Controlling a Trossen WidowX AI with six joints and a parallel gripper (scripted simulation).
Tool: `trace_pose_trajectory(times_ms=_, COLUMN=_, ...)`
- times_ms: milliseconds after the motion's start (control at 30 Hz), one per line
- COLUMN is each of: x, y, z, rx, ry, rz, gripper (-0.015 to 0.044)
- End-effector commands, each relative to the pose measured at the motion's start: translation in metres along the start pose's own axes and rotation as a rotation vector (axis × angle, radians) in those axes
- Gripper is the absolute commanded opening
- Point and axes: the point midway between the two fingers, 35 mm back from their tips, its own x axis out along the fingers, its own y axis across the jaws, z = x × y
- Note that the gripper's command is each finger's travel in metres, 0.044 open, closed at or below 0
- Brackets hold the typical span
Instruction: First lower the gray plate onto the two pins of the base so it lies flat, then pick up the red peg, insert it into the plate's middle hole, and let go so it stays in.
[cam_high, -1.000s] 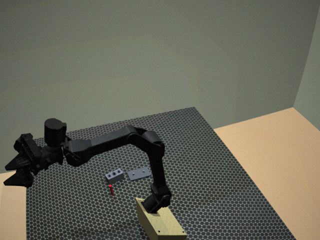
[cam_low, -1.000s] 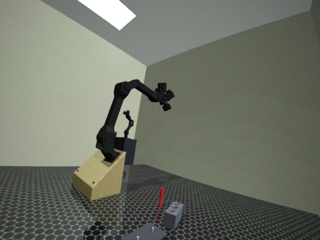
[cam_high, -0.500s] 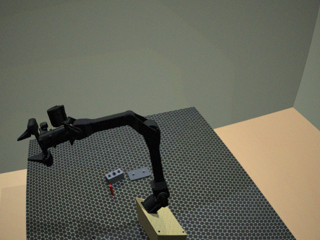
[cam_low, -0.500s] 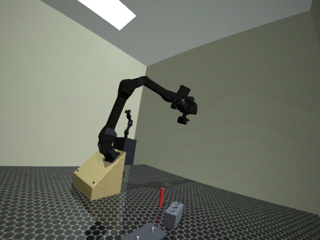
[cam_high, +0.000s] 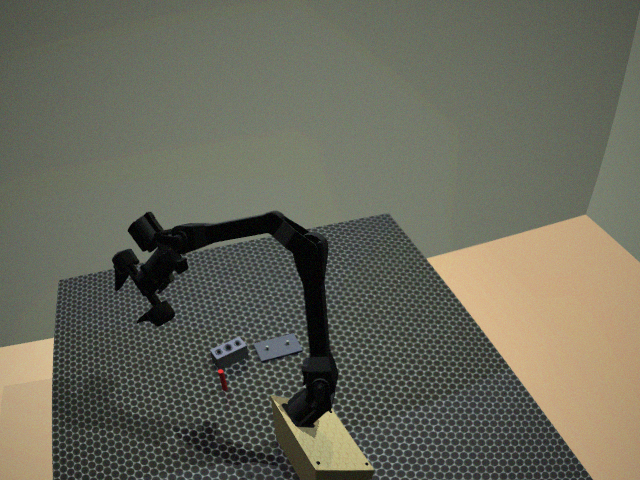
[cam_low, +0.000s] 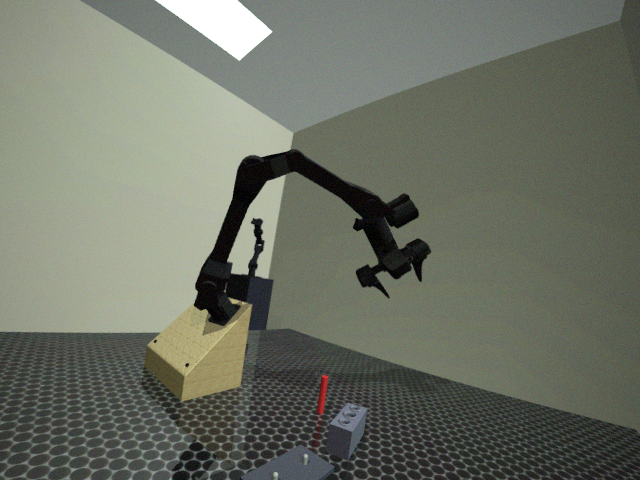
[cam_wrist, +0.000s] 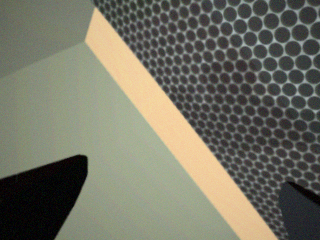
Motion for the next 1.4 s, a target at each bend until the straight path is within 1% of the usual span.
trace_pose_trajectory(times_ms=0, x=0.003, y=-0.031, z=0.057, rx=0.118, ry=-0.139, rz=-0.131, gripper=0.044)
trace_pose_trajectory(times_ms=133, x=-0.002, y=-0.067, z=0.115, rx=0.228, ry=-0.289, rz=-0.272, gripper=0.044)
trace_pose_trajectory(times_ms=267, x=-0.016, y=-0.107, z=0.167, rx=0.318, ry=-0.435, rz=-0.412, gripper=0.044)
trace_pose_trajectory(times_ms=400, x=-0.031, y=-0.139, z=0.205, rx=0.371, ry=-0.548, rz=-0.524, gripper=0.044)
trace_pose_trajectory(times_ms=600, x=-0.03, y=-0.142, z=0.208, rx=0.374, ry=-0.553, rz=-0.529, gripper=0.044)
trace_pose_trajectory(times_ms=767, x=0.013, y=-0.176, z=0.232, rx=0.373, ry=-0.556, rz=-0.529, gripper=0.044)
trace_pose_trajectory(times_ms=1367, x=0.033, y=-0.192, z=0.243, rx=0.373, ry=-0.557, rz=-0.53, gripper=0.044)
